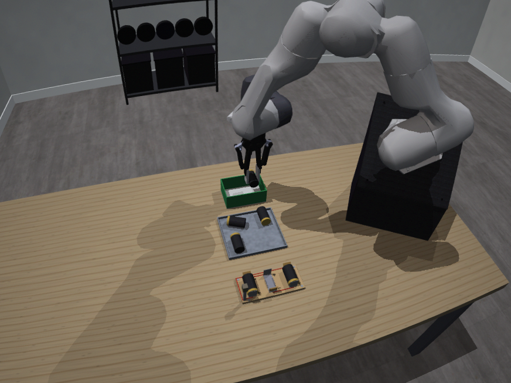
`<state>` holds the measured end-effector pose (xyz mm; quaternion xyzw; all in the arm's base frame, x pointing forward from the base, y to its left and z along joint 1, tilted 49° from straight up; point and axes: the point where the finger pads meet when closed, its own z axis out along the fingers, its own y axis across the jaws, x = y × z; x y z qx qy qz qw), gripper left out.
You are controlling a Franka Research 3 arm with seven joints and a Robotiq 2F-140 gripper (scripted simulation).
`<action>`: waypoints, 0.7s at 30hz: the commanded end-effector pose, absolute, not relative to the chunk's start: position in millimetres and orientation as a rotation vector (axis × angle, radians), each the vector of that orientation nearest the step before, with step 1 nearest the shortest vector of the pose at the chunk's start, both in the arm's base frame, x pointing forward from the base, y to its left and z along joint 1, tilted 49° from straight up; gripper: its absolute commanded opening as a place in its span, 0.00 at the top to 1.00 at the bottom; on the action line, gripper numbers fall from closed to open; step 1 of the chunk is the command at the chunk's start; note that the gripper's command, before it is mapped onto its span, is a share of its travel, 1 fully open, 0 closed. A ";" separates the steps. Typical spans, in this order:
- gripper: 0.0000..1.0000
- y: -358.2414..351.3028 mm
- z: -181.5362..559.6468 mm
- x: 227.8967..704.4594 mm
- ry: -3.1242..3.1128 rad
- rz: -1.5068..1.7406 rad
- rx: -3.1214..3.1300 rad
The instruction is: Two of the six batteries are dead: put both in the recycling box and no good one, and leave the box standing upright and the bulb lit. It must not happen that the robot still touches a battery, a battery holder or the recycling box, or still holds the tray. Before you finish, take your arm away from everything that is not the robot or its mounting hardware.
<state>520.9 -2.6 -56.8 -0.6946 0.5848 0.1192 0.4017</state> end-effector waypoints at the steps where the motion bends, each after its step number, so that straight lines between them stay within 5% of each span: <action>1: 0.84 -4.8 -56.1 521.8 1.486 0.296 -1.751; 21: 0.84 9.5 -69.5 528.2 1.486 0.296 -1.751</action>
